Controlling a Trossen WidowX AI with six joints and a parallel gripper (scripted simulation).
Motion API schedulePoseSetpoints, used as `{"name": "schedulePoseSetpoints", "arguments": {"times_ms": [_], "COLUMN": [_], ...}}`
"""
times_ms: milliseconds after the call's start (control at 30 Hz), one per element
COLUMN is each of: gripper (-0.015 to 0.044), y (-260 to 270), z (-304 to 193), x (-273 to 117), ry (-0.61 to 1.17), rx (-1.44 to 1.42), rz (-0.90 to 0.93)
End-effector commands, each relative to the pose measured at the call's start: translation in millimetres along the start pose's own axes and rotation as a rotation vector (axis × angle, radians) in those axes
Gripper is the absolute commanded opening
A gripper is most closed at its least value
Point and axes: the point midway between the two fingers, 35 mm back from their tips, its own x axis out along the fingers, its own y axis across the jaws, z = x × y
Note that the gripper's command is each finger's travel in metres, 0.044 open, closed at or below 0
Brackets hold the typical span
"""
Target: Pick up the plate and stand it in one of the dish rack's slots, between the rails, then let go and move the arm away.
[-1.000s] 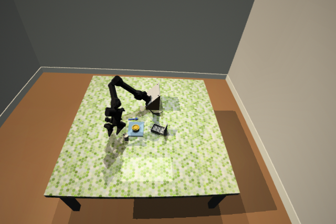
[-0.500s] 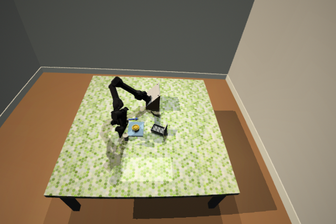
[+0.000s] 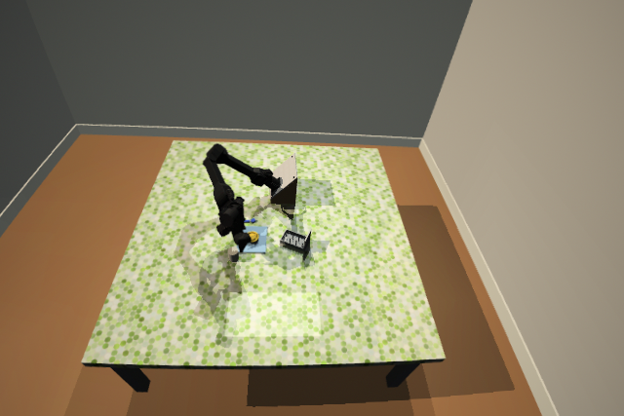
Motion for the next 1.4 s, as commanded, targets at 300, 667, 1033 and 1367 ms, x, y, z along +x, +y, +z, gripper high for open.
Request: {"name": "schedulePoseSetpoints", "arguments": {"times_ms": [300, 667, 1033, 1367], "gripper": [0.0400, 0.0400, 0.0400, 0.0400], "y": [-15, -31, -48, -49], "z": [-39, -62, -76, -77], "x": [-8, -19, -31, -29], "ry": [0.111, 0.208, 0.305, 0.307], "rx": [-0.458, -0.824, -1.166, -1.172], "rz": [-0.095, -0.160, -0.216, -0.217]}}
